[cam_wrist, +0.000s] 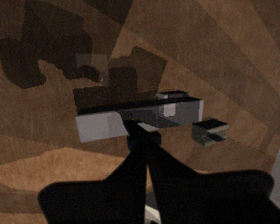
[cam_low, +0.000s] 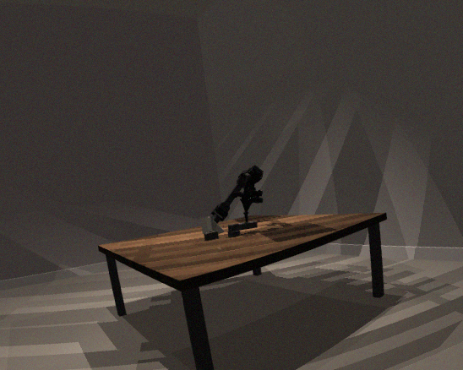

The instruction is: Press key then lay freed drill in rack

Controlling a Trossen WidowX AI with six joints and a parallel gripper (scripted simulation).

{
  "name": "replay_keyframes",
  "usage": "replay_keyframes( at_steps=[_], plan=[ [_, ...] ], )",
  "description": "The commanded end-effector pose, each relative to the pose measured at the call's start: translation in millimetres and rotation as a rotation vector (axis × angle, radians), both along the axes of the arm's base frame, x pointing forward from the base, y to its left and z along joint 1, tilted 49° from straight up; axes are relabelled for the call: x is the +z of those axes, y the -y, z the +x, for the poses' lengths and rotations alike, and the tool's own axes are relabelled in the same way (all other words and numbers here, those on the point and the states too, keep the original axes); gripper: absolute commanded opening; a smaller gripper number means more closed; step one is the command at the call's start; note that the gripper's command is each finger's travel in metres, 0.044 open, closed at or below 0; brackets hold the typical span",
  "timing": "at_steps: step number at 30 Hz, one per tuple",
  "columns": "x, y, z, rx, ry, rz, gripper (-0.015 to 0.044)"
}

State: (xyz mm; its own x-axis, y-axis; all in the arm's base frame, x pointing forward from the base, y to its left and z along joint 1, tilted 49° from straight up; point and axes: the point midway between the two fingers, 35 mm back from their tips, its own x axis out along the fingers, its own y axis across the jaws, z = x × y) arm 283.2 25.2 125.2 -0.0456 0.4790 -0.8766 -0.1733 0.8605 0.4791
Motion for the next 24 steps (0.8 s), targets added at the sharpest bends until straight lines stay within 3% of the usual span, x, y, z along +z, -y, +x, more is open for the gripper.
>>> replay_keyframes(
  at_steps=[1,24],
  plan=[
    [-3.4,-3.9,-0.9,0.005,-0.008,0.001,0.0],
    [-7.2,-8.9,-4.7,0.005,-0.008,0.001,0.0]
  ],
)
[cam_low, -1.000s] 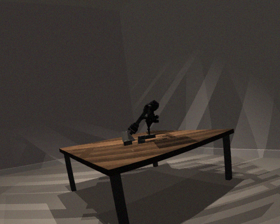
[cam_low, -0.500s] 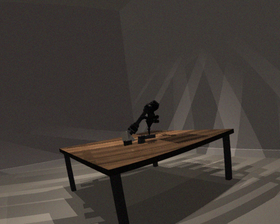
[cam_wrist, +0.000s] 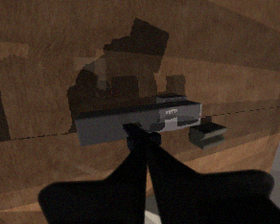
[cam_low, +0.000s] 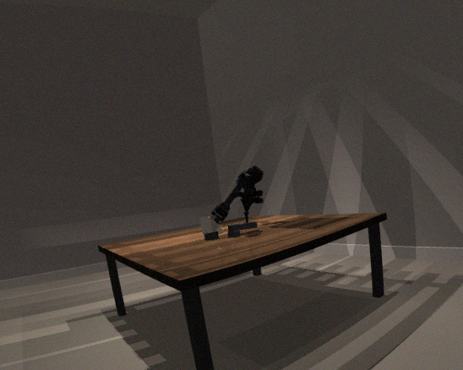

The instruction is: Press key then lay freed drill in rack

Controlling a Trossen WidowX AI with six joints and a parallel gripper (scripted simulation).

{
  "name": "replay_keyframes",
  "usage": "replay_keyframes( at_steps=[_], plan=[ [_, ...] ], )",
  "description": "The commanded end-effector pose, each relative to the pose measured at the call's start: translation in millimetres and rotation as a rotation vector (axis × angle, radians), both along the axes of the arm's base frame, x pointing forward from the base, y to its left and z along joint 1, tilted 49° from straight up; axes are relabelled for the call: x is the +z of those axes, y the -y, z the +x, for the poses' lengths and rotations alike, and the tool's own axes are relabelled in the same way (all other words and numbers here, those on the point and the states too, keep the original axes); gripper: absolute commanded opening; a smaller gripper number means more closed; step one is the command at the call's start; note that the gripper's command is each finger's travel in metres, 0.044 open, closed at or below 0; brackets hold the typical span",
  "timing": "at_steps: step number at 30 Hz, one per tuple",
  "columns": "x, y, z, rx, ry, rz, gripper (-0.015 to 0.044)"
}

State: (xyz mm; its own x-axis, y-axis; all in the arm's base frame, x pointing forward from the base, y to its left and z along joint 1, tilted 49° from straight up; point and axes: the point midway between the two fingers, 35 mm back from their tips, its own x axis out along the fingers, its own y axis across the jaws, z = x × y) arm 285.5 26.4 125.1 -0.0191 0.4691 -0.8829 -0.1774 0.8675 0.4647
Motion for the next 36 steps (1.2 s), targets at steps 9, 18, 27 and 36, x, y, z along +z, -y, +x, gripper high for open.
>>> replay_keyframes(
  at_steps=[9,18,27,36],
  plan=[
    [-8.8,-9.2,-9.3,0.014,-0.033,0.013,0.0],
    [-10.9,-11.2,-10.4,0.014,-0.033,0.013,0.0],
    [-13.0,-13.7,-10.6,0.014,-0.033,0.013,0.0],
    [-15.5,-16.5,-10.6,0.014,-0.033,0.013,0.0]
  ],
)
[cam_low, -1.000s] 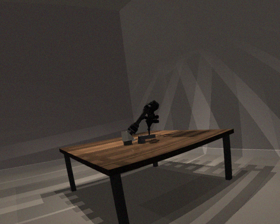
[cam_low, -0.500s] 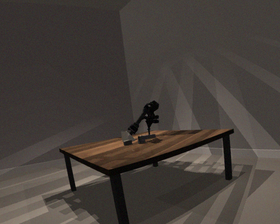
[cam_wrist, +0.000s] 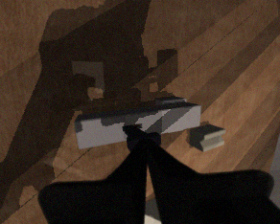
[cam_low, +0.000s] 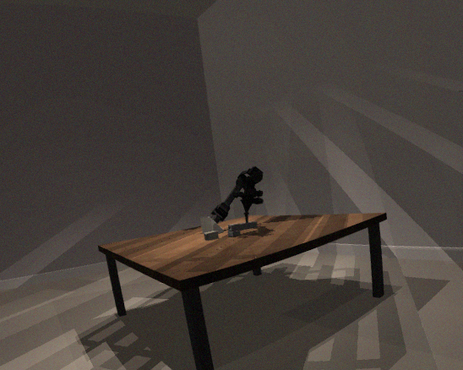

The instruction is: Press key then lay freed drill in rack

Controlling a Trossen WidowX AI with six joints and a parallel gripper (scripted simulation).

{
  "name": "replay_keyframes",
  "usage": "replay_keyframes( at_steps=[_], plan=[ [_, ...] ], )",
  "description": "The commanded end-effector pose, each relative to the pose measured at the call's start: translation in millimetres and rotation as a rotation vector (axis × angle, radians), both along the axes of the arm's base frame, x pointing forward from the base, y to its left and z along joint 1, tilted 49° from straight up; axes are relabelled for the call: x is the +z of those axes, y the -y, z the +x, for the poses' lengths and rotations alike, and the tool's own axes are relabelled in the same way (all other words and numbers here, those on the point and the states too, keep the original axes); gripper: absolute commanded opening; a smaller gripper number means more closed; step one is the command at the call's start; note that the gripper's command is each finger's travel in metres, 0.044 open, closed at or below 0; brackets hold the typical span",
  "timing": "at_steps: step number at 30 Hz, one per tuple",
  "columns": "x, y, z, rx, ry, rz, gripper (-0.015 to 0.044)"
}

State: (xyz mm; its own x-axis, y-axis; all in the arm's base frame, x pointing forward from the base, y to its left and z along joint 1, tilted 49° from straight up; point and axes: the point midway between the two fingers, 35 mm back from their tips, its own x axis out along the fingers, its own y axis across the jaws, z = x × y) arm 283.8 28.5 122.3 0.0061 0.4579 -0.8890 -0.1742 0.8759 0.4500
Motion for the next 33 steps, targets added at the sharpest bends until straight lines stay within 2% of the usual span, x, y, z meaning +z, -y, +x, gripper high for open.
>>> replay_keyframes(
  at_steps=[1,19,23,29,33],
  plan=[
    [-13,-15,-9,0.029,-0.054,0.026,0.0],
    [-20,-22,-11,0.029,-0.054,0.026,0.0],
    [-9,-10,-5,0.029,-0.054,0.024,0.0105],
    [29,33,4,0.029,-0.055,0.024,0.0263],
    [26,30,4,0.034,-0.042,0.028,0.0368]
  ],
)
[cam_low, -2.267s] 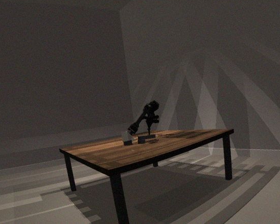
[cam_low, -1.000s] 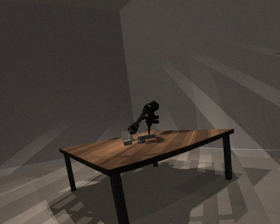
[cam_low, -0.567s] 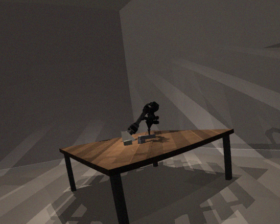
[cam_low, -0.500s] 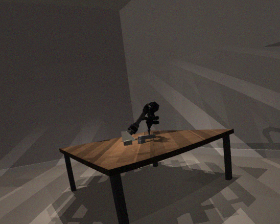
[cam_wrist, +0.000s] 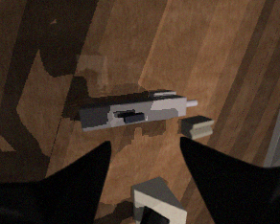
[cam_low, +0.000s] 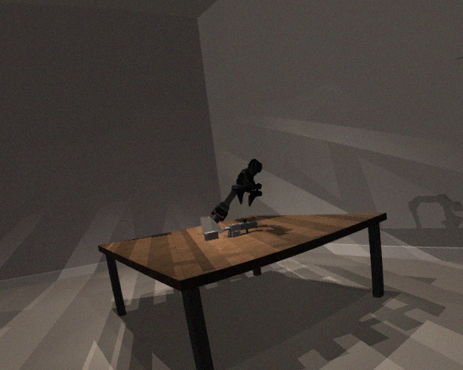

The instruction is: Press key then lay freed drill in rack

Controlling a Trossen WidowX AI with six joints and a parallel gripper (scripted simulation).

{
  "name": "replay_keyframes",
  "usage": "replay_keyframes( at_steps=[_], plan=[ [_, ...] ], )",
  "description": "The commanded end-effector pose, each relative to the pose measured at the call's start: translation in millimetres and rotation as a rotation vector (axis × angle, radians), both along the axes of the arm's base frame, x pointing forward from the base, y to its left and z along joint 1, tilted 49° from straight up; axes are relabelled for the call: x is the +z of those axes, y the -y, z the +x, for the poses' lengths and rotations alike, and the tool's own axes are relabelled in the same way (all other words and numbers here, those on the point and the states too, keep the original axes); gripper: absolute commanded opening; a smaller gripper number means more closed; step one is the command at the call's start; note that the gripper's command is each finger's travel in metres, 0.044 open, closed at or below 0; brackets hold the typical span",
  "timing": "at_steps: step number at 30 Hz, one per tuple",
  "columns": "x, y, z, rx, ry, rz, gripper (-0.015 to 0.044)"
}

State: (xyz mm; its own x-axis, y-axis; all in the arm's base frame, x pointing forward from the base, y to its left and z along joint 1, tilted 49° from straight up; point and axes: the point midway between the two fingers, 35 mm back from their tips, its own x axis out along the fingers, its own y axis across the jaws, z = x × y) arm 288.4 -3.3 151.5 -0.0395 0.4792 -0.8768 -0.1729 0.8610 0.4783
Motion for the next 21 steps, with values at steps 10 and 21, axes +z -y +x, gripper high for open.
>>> replay_keyframes(
  at_steps=[10,21],
  plan=[
    [-89,27,22,0.653,0.351,0.197,0.044],
    [-174,48,18,1.164,0.815,0.36,0.044]
  ],
)
